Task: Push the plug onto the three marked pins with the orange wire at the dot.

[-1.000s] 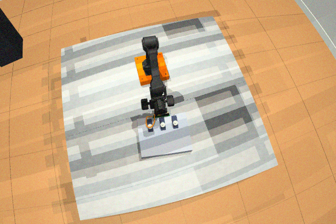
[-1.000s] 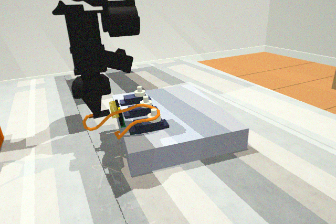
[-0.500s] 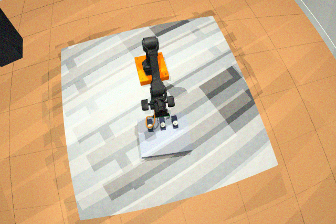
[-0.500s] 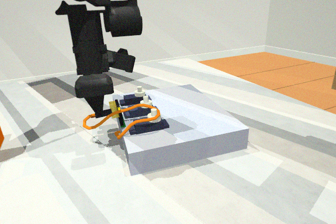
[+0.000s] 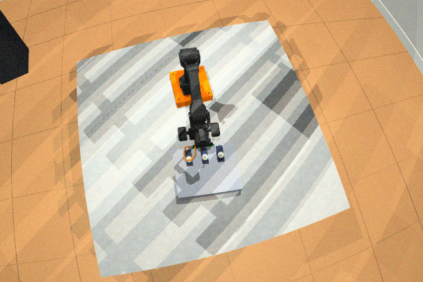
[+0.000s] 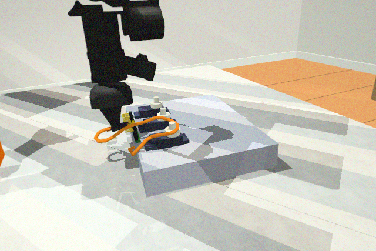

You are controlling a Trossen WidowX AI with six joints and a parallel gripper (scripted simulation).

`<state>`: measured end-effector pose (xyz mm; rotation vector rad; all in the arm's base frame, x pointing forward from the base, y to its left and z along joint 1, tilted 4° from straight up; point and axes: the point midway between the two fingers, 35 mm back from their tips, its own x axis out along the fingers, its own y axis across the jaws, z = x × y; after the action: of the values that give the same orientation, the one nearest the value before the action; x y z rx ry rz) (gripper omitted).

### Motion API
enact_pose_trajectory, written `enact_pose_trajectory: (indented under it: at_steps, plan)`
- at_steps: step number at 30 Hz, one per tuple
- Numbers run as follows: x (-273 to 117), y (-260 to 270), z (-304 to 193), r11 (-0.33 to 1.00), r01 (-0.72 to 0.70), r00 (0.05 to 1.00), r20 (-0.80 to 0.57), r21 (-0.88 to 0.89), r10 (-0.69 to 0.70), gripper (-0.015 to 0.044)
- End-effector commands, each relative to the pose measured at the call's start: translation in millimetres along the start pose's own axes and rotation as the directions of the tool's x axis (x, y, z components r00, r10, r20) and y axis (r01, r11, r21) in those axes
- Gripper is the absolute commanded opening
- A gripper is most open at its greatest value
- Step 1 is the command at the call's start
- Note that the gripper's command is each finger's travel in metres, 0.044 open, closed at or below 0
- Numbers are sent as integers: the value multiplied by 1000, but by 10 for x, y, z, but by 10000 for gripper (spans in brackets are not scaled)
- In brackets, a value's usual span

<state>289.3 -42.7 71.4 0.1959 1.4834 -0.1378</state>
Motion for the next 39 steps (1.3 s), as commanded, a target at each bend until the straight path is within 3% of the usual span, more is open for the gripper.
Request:
enact_pose_trajectory:
  at_steps: [1, 6, 15, 23, 39]
  plan:
    - [-11, -3, 55, 1000, -1, 1000, 8, -2, 1, 0]
    - [-5, -2, 85, 1000, -1, 1000, 8, -2, 1, 0]
    - [-12, 12, 54, 1000, -2, 1000, 8, -2, 2, 236]
    - [-590, 12, 49, 1000, -1, 1000, 8, -2, 1, 440]
    - [-590, 12, 49, 1000, -1, 1000, 8, -2, 1, 440]
